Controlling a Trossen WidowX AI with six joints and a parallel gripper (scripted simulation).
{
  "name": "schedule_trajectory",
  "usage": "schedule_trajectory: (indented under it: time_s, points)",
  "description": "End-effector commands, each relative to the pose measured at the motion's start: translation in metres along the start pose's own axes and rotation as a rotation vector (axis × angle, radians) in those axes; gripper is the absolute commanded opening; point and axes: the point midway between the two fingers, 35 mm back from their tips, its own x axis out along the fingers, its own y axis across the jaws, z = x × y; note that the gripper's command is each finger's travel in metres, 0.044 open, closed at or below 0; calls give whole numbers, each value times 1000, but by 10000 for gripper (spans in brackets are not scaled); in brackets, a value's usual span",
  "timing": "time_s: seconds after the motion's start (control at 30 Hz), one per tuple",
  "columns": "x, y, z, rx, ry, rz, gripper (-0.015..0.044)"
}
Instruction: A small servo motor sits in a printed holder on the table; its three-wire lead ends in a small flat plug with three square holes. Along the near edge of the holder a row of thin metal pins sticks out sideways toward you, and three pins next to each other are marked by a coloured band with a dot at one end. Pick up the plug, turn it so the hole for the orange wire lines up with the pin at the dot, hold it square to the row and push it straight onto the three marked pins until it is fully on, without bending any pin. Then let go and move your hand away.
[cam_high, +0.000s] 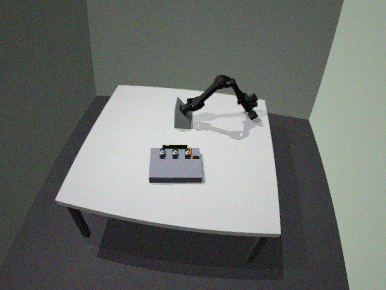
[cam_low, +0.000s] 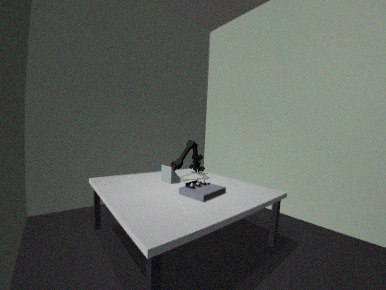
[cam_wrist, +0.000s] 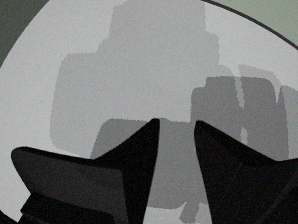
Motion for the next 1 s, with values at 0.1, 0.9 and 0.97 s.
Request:
schedule_trajectory:
  time_s: [0.1, 0.9, 0.97]
  points:
    - [-6, -22, 1, 5, -7, -56, 115]
    - [-43, -136, -25, 41, 23, -348, 115]
    - [-49, -146, -29, 42, 27, -378, 115]
